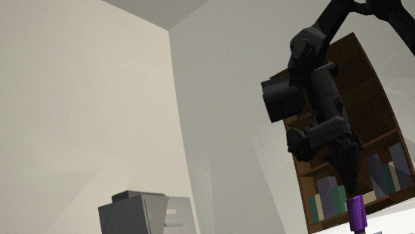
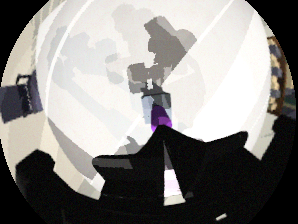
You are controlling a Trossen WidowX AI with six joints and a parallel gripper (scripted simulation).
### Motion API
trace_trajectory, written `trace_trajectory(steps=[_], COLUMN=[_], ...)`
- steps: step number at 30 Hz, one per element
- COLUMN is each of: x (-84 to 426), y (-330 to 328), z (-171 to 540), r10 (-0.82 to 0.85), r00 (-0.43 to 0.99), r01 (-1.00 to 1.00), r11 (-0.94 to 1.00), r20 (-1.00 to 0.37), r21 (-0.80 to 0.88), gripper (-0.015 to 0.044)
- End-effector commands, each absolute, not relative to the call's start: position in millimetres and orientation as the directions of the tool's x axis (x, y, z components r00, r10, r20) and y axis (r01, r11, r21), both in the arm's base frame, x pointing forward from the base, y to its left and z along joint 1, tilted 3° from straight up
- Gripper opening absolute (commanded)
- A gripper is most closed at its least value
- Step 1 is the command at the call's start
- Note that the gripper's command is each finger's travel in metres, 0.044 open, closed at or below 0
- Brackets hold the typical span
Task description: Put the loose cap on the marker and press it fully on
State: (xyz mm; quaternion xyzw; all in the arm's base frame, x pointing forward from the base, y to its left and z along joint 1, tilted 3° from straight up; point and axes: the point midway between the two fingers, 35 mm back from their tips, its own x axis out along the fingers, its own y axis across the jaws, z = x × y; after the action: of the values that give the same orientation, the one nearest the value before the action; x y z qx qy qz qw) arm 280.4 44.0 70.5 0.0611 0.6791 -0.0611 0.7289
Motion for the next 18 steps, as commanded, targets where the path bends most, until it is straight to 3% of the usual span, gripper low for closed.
trace_trajectory(steps=[1,18], x=[279.5,284.1], y=[42.9,44.1], z=[64.6,81.4], r10=[-0.011,-0.008], r00=[0.067,0.077], r01=[0.176,0.174], r11=[0.984,0.985], r20=[-0.998,-0.997], r21=[0.001,0.005], gripper=[0.0000,0.0000])
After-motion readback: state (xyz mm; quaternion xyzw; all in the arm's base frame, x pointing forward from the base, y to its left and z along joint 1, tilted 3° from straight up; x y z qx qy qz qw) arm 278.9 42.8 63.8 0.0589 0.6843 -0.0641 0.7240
